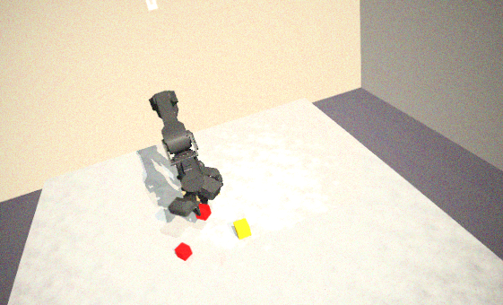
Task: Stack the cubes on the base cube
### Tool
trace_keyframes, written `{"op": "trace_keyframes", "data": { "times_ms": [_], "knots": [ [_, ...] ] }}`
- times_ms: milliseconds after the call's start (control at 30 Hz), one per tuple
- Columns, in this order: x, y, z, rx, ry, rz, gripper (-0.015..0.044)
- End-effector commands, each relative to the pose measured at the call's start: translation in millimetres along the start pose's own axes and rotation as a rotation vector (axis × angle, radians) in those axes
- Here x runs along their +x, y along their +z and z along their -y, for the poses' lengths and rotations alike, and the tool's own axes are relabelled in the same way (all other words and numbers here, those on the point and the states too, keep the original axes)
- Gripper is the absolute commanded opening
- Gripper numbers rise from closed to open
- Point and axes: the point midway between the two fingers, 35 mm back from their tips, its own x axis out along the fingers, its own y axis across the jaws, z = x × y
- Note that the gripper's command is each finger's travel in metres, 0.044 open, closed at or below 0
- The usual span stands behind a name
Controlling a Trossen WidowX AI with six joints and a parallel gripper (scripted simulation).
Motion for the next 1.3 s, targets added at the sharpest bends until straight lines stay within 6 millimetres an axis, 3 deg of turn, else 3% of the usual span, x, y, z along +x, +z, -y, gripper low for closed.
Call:
{"op": "trace_keyframes", "data": {
  "times_ms": [0,200,1267],
  "knots": [
    [-15,-1,-1,0.003,-0.001,0.008,0.0105],
    [-16,2,-3,0.045,-0.001,0.008,0.0105],
    [5,61,-35,0.943,0.008,0.012,0.0105]
  ]
}}
